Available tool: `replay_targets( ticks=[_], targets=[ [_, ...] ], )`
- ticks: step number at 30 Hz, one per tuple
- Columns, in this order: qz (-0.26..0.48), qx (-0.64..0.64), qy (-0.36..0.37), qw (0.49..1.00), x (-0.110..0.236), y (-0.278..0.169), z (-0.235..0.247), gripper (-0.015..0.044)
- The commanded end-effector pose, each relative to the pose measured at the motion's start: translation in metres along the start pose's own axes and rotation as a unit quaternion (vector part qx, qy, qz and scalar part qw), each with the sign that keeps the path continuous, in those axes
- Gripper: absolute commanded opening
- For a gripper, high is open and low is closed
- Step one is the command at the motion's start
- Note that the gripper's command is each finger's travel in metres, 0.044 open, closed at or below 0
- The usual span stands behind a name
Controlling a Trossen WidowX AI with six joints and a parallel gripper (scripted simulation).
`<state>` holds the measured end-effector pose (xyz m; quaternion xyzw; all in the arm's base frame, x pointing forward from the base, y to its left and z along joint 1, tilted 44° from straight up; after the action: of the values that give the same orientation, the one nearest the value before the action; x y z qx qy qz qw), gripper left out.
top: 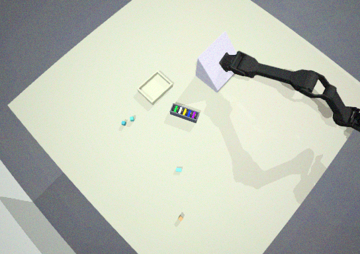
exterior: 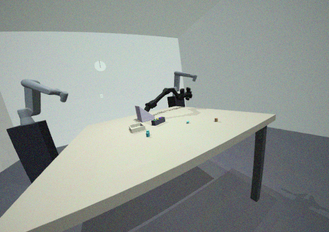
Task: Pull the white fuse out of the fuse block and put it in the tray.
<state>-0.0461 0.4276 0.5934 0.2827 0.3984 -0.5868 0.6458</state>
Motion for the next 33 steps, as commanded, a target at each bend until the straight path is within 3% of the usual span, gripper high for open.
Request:
replay_targets(
  ticks=[1,8,15,33],
  targets=[
    [-0.016,0.091,-0.030,0.995,0.001,0.042,-0.006,0.0074],
    [-0.048,0.252,-0.089,0.962,0.011,0.125,-0.004,0.0074],
    [-0.077,0.395,-0.183,0.897,0.037,0.211,-0.004,0.0074],
    [-0.097,0.595,-0.460,0.652,0.168,0.395,0.022,0.0074]
  ],
)
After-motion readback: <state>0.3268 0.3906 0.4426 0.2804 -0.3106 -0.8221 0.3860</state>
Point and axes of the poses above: the point midway between the two fingers, 35 mm back from their tips, its own x axis back along the fingers, its own z axis across the jaws, y = z × x, the point moved 3 cm from there along x, back along the fingers, and after that the axes turned 9 degrees about x, right-handed, at the moved point
